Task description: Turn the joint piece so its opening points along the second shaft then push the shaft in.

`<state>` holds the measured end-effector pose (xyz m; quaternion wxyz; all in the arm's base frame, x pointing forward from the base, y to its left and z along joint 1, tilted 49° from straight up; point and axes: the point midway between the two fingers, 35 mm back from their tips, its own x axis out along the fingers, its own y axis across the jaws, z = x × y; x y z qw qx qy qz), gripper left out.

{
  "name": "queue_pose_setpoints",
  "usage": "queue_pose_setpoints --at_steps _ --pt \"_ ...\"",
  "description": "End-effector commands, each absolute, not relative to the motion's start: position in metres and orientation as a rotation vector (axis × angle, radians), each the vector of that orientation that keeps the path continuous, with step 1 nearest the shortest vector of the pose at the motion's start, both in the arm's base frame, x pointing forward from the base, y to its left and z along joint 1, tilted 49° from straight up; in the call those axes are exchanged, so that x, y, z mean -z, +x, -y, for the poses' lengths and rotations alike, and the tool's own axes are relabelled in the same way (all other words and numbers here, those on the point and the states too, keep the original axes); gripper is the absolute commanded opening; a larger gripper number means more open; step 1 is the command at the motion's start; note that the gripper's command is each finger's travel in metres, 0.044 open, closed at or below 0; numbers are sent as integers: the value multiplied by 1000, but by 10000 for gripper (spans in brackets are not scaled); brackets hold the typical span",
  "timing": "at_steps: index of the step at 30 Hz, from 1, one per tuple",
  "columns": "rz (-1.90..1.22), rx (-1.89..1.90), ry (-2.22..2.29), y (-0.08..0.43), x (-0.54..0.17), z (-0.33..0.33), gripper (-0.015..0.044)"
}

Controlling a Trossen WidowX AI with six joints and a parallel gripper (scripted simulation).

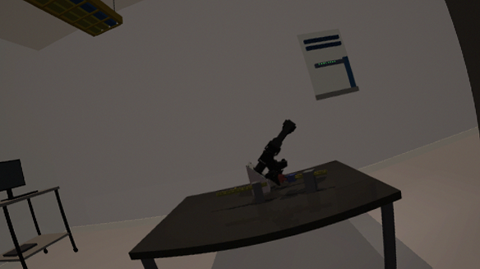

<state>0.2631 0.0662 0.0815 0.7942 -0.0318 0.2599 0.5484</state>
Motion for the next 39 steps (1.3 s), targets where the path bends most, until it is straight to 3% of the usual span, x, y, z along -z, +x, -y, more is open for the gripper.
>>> queue_pose_setpoints --at_steps 1,5,15,29,39 --pt "-559 -1179 -69 263 -81 -66 357" --pt "-559 -1179 -69 263 -81 -66 440" --pt "-564 -1178 -72 263 -82 -66 440" --pt "-938 -1160 -351 260 -102 -49 440" --pt "-957 -1159 -366 260 -104 -48 440"
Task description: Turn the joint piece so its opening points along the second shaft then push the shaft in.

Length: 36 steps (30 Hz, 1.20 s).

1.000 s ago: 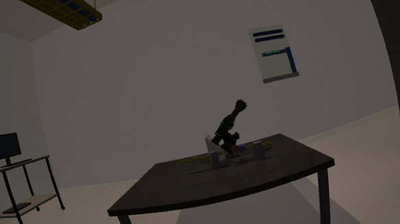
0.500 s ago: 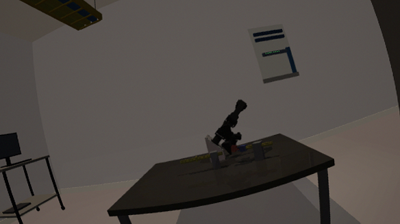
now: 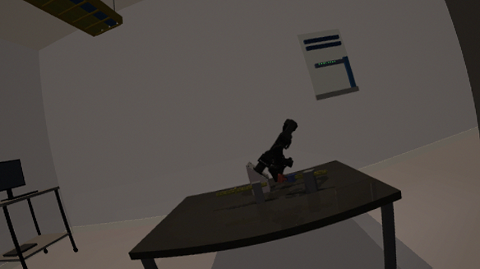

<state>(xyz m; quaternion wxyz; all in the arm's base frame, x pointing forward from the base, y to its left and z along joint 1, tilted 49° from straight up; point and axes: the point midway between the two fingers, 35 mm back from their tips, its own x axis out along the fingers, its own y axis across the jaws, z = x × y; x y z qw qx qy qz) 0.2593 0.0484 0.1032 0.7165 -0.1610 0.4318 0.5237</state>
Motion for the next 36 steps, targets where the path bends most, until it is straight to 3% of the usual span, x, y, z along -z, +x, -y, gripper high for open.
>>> queue_pose_setpoints --at_steps 1,25,36 --pt "-958 -1156 -352 259 -104 -48 440" --pt "-1157 -672 294 233 -188 53 440" --pt "-1244 -615 505 228 -160 58 440"
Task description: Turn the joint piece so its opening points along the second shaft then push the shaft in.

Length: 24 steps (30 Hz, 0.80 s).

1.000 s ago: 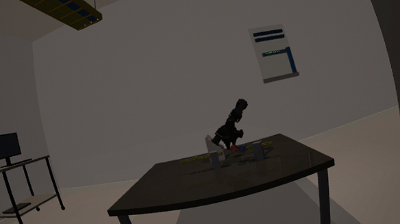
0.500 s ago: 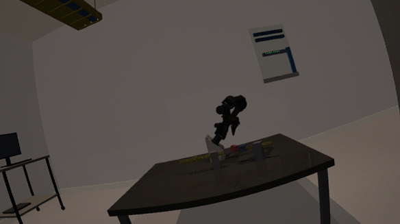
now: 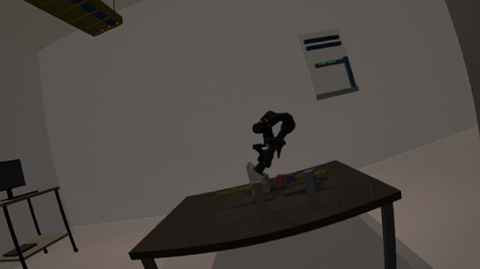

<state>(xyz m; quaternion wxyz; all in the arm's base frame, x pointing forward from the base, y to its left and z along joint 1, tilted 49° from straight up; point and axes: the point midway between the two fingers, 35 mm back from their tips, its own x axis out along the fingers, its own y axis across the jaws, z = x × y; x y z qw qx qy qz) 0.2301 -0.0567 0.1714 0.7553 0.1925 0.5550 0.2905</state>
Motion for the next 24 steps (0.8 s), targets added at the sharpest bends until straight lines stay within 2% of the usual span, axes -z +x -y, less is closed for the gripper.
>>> queue_pose_setpoints --at_steps 1,8,24 --pt "-1257 -606 537 227 -155 58 440" --pt "-1337 -548 738 219 -129 59 440" --pt "-1461 -326 965 219 -127 56 440"
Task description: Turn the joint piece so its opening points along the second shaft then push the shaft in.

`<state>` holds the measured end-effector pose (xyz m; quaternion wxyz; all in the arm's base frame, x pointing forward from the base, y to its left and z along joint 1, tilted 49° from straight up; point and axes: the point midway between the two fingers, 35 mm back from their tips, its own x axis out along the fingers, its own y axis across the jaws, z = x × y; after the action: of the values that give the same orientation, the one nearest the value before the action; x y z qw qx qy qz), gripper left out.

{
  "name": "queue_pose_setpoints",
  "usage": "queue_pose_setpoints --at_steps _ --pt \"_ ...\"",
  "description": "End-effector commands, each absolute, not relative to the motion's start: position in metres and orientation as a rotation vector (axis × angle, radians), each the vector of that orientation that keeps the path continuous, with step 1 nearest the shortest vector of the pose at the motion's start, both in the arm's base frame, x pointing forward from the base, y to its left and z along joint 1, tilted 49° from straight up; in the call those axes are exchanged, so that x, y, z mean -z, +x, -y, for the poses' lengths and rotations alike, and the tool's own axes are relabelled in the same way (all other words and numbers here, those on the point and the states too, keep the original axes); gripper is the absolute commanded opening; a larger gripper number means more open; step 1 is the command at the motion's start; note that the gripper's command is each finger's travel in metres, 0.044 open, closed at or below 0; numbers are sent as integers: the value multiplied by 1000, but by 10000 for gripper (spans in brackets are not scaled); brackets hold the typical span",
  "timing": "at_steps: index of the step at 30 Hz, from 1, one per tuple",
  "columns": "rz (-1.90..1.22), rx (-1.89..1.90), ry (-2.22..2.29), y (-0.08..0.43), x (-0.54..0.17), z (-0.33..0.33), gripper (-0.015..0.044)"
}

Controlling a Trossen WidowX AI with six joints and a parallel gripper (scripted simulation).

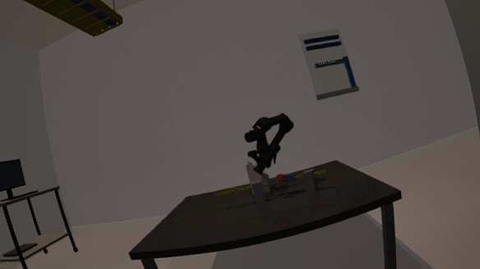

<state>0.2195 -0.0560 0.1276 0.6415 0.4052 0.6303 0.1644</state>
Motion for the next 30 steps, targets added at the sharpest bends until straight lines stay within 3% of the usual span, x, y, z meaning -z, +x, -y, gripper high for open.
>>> queue_pose_setpoints --at_steps 1,30 --pt "-1470 -305 984 219 -127 55 440" --pt "-1629 363 1511 222 -123 47 440"
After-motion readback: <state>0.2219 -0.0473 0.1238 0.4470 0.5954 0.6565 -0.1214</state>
